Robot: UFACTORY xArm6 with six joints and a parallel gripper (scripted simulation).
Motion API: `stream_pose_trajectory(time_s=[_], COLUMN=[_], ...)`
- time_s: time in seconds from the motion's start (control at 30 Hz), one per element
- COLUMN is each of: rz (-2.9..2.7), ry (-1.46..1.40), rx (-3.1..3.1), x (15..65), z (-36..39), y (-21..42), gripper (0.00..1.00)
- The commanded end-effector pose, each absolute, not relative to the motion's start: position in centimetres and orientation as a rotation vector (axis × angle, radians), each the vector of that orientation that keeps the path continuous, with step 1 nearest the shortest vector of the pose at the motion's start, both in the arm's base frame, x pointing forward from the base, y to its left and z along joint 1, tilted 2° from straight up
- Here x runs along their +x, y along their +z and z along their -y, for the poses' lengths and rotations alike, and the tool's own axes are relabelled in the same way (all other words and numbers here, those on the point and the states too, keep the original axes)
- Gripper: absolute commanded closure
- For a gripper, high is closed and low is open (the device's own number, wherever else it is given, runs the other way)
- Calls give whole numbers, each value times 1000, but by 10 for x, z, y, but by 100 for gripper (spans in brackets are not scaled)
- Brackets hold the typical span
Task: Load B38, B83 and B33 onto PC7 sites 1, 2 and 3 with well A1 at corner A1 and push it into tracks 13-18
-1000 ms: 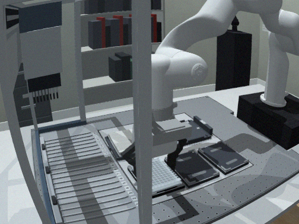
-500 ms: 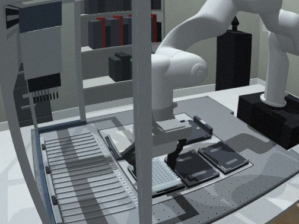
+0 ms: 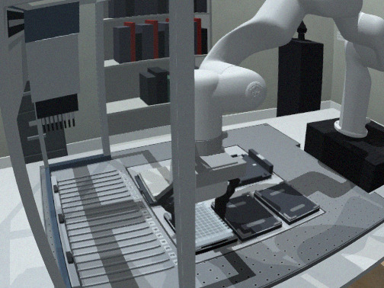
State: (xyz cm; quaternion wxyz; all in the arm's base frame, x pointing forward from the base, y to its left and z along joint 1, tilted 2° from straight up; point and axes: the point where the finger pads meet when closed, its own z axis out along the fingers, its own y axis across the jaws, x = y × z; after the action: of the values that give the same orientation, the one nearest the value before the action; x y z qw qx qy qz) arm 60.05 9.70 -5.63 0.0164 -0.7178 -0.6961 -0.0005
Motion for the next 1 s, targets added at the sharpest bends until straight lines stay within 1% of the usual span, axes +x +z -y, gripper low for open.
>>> stream_pose_trajectory(time_s=[0.0, 0.97], rz=[2167, 2167], ry=[-9, -10], rx=[-2234, -2234], x=[603, 603], z=[-97, -97], y=[-53, -39], gripper=[100, 100])
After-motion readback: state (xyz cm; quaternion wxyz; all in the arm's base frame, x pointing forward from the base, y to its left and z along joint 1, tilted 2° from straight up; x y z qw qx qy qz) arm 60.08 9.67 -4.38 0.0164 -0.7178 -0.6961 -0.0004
